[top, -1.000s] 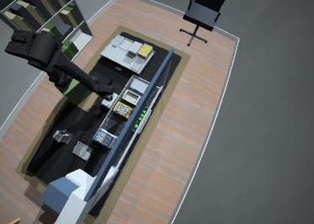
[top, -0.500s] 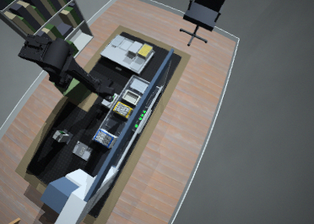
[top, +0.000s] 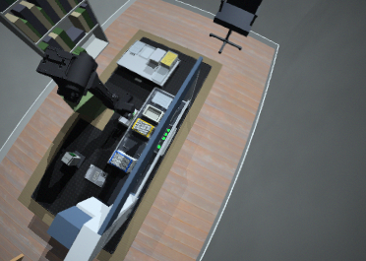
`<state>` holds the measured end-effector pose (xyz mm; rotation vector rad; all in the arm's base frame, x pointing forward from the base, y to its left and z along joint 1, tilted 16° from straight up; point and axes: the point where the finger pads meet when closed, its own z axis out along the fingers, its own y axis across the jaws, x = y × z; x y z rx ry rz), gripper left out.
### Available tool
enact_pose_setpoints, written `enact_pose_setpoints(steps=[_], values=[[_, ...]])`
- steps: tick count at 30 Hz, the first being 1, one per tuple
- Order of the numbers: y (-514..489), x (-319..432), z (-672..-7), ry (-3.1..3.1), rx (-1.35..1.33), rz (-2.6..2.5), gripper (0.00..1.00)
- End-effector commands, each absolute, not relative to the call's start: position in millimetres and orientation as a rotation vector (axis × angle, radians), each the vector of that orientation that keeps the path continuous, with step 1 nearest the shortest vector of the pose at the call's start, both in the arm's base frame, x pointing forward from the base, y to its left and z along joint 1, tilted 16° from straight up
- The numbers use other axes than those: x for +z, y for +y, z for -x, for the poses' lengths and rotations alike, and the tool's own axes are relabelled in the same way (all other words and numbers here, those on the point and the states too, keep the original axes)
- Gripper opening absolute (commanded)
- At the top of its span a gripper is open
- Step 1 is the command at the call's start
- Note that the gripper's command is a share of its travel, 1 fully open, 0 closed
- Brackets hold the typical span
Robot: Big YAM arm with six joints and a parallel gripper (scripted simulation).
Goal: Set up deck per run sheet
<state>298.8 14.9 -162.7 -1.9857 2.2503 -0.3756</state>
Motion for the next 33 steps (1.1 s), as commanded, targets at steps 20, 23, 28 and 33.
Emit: enact_pose_setpoints(steps=[20,23,28,33], values=[[12.7,-175.3,-316.7,2.221,-0.403,1.963,1.00],[13.2,-180.8,-306.3,2.240,-0.381,1.980,1.00],[13.2,-180.8,-306.3,2.240,-0.381,1.980,1.00],[13.2,-180.8,-306.3,2.240,-0.381,1.980,0.00]])
